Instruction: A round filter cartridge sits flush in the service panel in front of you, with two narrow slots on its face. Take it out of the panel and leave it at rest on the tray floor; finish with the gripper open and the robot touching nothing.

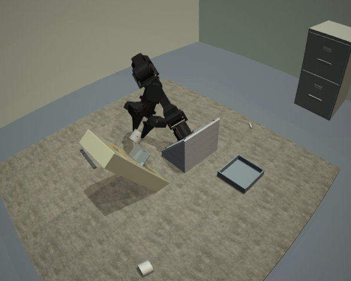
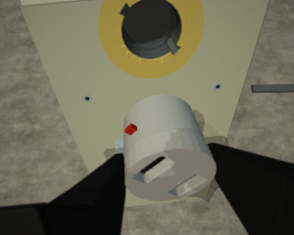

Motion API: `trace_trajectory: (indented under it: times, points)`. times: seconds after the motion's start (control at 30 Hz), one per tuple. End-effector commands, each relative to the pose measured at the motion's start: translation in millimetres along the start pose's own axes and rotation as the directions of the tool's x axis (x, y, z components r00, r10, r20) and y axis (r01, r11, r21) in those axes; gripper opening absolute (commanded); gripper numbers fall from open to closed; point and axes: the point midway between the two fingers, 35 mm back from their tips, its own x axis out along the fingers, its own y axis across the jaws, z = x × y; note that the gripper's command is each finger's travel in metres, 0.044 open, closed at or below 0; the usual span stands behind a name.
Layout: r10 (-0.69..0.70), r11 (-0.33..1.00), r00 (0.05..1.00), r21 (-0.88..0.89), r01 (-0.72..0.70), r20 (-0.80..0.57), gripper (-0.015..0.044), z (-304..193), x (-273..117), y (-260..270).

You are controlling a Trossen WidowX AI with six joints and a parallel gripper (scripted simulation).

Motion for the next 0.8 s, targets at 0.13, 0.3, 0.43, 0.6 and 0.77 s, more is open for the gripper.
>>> trace_trajectory:
  times: [0.13, 0.3, 0.43, 0.6, 0.77]
  points:
    - [0.000, 1.000, 1.000, 0.007, 0.000, 0.003, 0.0000, 2.1, -17.1, 11.4]
    - [0.001, 1.000, 1.000, 0.008, -0.001, 0.003, 0.0000, 3.5, -14.1, 36.4]
    - [0.002, 1.000, 1.000, 0.009, -0.002, 0.004, 0.0000, 3.3, -11.2, 56.6]
    - [0.002, 1.000, 1.000, 0.010, -0.002, 0.005, 0.0000, 1.2, -6.8, 82.0]
    - [0.026, 0.998, 1.000, -0.053, -0.027, -0.010, 0.0000, -4.4, -8.6, 87.9]
